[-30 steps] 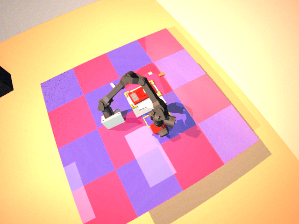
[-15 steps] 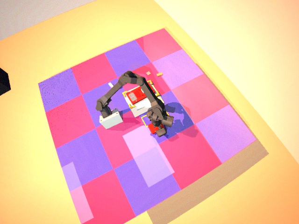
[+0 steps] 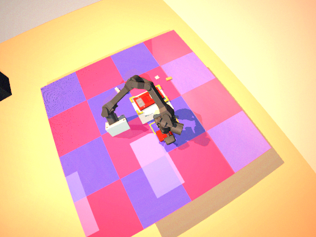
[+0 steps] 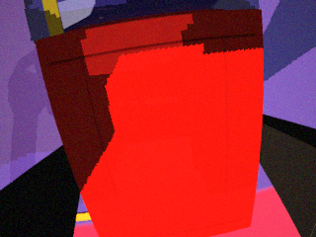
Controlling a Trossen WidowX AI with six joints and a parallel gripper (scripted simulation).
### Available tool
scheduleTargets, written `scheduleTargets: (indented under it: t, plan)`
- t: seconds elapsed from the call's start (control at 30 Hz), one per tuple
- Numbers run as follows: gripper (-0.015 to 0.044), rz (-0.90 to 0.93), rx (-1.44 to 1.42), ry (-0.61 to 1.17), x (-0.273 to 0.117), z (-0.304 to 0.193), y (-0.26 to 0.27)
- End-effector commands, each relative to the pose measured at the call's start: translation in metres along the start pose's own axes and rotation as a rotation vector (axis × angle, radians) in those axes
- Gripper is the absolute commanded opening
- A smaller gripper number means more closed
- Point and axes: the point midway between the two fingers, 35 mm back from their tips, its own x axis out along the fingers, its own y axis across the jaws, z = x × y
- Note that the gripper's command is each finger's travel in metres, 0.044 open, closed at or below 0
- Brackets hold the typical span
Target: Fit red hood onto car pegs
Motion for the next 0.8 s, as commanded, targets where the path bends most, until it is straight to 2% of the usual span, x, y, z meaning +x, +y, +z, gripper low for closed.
scheduleTargets:
  t: [0.0,0.47,0.77]
  plan:
    - [0.0000,-0.015,-0.014,-0.012,-0.019,0.004,-0.002]
    - [0.0000,-0.017,-0.013,-0.011,-0.075,0.003,-0.001]
    - [0.0000,-0.018,-0.013,-0.011,-0.091,0.003,-0.001]
